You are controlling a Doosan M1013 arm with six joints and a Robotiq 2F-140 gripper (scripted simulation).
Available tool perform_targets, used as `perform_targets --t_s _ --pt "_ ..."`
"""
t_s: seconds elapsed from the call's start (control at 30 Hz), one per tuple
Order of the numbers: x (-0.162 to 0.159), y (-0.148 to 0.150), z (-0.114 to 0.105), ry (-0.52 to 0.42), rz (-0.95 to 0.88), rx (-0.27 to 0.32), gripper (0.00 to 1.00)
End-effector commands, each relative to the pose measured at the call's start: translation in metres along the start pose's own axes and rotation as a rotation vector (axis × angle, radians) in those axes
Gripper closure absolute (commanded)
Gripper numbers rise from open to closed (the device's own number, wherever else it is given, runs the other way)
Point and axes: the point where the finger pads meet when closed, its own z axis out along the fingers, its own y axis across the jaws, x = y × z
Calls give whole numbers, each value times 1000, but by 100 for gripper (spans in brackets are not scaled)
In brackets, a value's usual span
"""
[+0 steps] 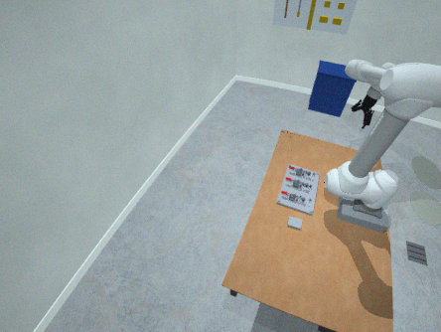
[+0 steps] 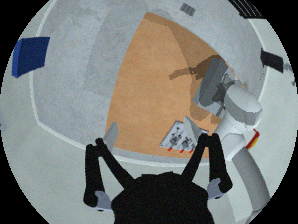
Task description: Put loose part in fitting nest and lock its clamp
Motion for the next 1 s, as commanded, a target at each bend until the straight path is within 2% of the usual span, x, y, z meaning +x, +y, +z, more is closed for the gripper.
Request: perform_targets --t_s 0.0,0.2,0.27,0.33,0.4,0.7,0.73,0.77,0.83,0.9,0.97 --pt "-26 3 12 13 -172 -8 0" --pt "-65 12 30 33 -437 -26 0" --pt "-65 12 30 33 -437 -26 0" --pt "-87 18 40 43 -590 -37 0" --pt "-94 21 43 46 -639 -40 0" --pt "-151 47 71 70 -1075 -74 0" --pt "-151 47 71 70 -1076 -74 0" --pt "-162 54 77 74 -1167 -81 0" --pt "-162 54 77 74 -1167 -81 0" --pt "-179 66 86 80 -1318 -94 0" --pt "-185 69 89 81 -1365 -98 0"
